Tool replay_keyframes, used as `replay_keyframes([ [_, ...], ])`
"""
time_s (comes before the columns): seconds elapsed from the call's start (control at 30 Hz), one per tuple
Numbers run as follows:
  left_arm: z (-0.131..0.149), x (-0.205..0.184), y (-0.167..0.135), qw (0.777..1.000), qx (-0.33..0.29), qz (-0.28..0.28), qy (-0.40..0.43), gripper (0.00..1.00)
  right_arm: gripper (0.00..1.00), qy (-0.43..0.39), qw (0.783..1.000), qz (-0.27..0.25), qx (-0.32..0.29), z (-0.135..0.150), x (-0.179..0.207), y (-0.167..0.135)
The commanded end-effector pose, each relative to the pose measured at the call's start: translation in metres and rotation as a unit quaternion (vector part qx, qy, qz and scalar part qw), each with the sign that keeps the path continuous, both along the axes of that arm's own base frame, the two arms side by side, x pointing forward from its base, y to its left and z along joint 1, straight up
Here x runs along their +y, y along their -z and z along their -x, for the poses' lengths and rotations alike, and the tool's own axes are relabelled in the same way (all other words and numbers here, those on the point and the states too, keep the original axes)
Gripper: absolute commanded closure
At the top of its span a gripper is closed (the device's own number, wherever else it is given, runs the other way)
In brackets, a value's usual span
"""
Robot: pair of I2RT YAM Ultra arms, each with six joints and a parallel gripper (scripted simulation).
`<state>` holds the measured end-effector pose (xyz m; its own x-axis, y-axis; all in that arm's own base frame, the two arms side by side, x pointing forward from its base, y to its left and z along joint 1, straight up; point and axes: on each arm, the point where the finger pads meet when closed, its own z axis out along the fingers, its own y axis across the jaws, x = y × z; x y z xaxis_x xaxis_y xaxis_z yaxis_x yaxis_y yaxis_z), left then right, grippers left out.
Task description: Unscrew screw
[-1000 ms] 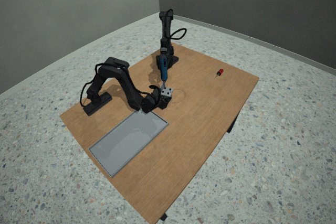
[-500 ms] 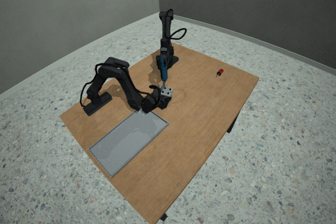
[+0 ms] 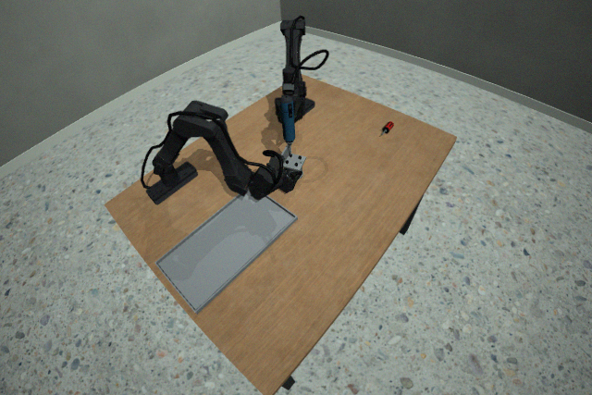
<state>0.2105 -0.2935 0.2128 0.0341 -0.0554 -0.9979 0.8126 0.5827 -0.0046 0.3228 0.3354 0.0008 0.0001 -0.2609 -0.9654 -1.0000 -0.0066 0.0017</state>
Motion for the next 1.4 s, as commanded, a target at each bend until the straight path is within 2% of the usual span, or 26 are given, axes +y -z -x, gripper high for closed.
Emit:
replay_keyframes([
  [0.0,0.002,-0.001,-0.069,0.994,-0.059,0.088,0.002,0.58,0.41,0.0,1.0,-0.011,-0.011,-0.004,-0.001,-0.015],
  [1.37,-0.003,0.003,-0.086,0.996,-0.047,0.07,0.001,0.58,0.41,0.0,1.0,-0.011,-0.011,-0.004,-0.001,-0.015],
])
